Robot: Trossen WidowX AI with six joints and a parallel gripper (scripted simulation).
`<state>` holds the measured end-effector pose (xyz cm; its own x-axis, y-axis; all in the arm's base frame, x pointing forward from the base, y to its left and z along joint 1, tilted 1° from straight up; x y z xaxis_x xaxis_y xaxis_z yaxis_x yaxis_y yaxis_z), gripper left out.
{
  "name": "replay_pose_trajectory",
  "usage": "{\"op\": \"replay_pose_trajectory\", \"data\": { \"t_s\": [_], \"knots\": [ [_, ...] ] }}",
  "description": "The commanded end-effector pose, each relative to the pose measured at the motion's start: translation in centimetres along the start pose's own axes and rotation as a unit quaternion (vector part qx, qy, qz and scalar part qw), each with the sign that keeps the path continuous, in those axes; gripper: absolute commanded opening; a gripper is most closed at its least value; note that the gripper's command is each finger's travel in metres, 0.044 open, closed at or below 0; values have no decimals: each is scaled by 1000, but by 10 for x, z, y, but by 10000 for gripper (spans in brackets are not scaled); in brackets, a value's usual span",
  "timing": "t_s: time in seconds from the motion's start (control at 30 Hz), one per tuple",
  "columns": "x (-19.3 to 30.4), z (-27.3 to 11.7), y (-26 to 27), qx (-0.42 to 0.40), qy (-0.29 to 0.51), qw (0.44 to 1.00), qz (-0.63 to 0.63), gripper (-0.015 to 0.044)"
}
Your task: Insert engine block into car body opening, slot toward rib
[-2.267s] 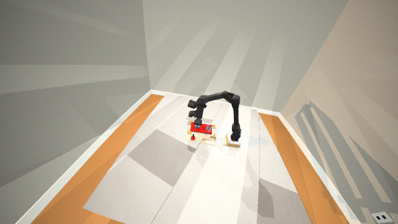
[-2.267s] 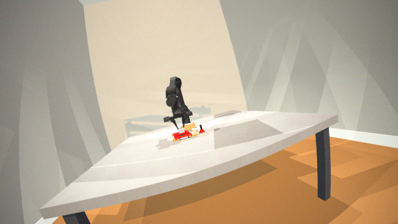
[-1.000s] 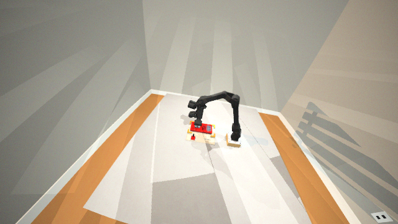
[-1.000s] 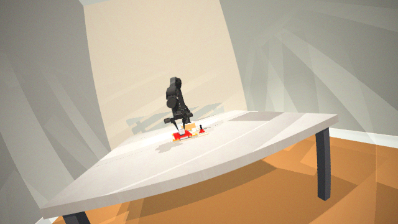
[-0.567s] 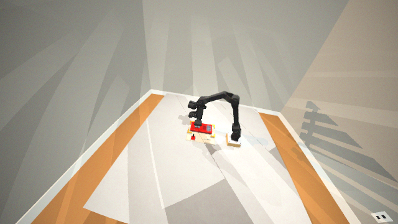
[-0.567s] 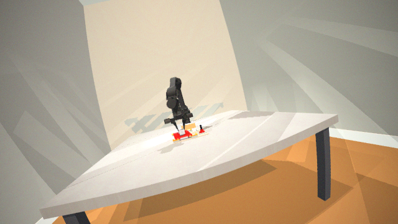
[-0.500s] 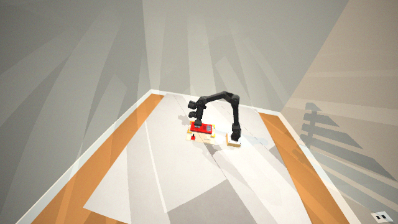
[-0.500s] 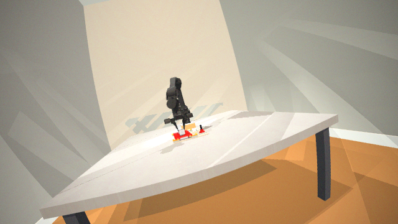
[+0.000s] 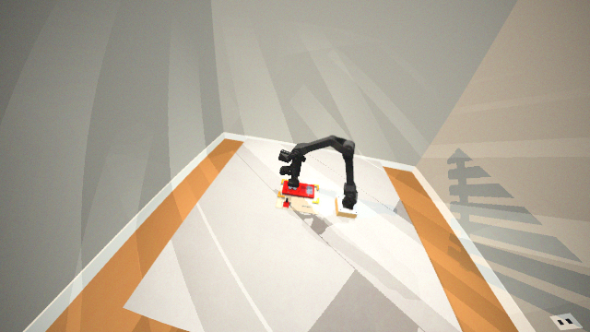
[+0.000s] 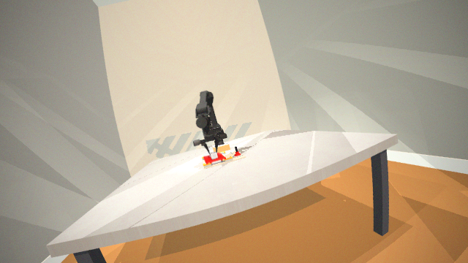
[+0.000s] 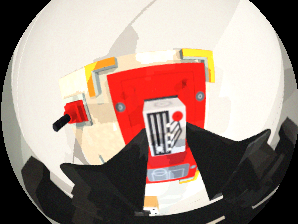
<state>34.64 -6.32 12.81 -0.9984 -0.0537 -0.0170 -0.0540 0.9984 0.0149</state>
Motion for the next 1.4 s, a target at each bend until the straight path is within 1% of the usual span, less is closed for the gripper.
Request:
{"op": "replay_pose_trajectory", "data": {
  "t_s": [0.0, 0.9, 1.23, 1.27, 1.37],
  "knots": [
    [0, 2, 0, 1, 1, 1000, 3, 159],
    [0, 8, 0, 1, 1, 1000, 3, 159],
    [0, 6, 0, 0, 0, 1000, 1, 422],
    [0, 6, 0, 0, 0, 1000, 1, 440],
    [0, 6, 0, 0, 0, 1000, 1, 440]
  ]
}}
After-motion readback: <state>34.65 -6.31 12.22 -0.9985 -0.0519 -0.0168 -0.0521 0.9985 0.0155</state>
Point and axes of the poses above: the point midway between the two fingers, 35 mm back from their tips, its own z axis out along the fingers, its own y axis across the jaws, x = y × z, the point moved 9 cm from there along -z, back along the fingers, and after that the axes turned 3 degrees about z, right-handed, at the moved point
